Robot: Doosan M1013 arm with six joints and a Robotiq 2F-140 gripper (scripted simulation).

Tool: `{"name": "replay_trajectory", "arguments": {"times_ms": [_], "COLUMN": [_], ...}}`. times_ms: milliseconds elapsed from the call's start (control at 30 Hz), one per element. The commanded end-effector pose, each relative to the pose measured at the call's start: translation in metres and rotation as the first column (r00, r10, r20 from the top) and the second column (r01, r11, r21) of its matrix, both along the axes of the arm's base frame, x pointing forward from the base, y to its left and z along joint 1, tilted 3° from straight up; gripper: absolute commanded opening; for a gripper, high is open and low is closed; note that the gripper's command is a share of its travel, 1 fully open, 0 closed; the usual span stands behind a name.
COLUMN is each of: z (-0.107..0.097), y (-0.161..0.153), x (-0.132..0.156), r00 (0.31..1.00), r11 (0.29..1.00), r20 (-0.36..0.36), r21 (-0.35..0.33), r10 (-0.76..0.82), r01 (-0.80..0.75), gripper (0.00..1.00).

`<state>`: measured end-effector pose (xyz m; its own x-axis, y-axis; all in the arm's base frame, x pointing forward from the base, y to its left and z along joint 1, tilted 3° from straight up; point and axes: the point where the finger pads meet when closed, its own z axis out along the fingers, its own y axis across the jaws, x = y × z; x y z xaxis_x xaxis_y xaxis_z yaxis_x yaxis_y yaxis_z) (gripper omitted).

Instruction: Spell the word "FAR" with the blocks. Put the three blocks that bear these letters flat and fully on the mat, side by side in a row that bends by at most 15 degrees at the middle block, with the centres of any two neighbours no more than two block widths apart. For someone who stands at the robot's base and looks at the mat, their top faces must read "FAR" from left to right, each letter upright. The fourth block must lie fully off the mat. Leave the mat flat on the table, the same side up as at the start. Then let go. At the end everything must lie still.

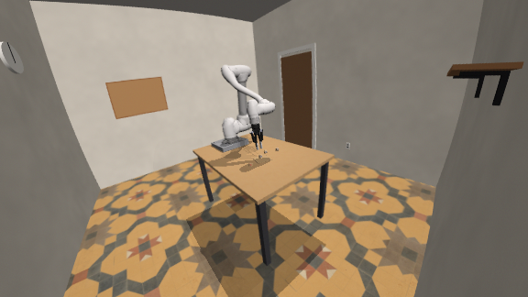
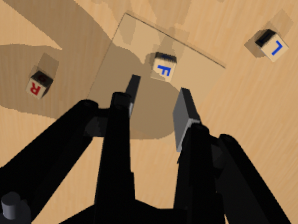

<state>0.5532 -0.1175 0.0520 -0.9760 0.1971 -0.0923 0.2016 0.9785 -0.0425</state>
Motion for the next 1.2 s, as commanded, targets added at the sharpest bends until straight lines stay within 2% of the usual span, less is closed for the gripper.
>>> {"name": "replay_trajectory", "arguments": {"times_ms": [0, 133, 167, 800, 833, 1167], "z": [0.0013, 0.0027, 0.0027, -0.0001, -0.0001, -0.0001], "y": [0.0012, 0.0012, 0.0012, 0.0031, 0.0031, 0.0031], "x": [0.0035, 0.0039, 0.0039, 0.0025, 0.0025, 0.0025], "r00": [0.995, 0.993, 0.993, 0.992, 0.992, 0.992], "r11": [1.000, 1.000, 1.000, 1.000, 1.000, 1.000], "r20": [-0.096, -0.121, -0.121, -0.122, -0.122, -0.122], "r21": [0.023, 0.028, 0.028, 0.029, 0.029, 0.029], "r10": [-0.006, -0.007, -0.007, 0.014, 0.014, 0.014], "r01": [0.008, 0.010, 0.010, -0.010, -0.010, -0.010], "gripper": [0.25, 0.25, 1.00, 1.00, 0.37, 0.37]}}
